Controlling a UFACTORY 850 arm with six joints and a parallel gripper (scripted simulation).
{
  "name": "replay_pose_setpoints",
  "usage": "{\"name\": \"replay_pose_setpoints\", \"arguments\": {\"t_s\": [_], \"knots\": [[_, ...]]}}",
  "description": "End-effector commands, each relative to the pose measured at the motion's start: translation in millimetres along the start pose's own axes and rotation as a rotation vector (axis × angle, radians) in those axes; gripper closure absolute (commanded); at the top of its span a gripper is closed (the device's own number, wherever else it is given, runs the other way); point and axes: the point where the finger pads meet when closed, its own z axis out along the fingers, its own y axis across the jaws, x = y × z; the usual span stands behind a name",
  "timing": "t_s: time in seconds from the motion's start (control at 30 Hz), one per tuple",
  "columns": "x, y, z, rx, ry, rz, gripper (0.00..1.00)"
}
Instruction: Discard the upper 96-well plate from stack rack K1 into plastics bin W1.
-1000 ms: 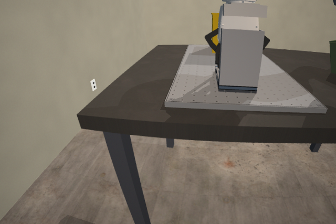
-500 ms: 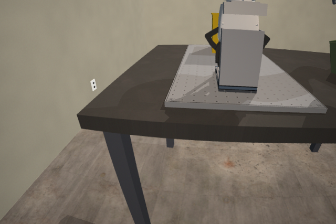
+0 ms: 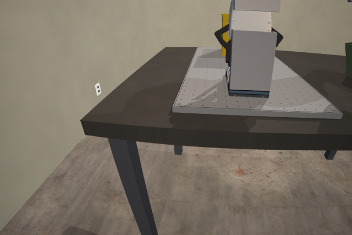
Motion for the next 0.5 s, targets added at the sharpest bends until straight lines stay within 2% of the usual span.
{"name": "replay_pose_setpoints", "arguments": {"t_s": [0.0,0.47], "knots": [[0.4,0.8,-2.6,-0.001,0.001,0.000,1.00],[0.4,0.8,-7.9,-0.001,0.001,0.000,1.00]]}}
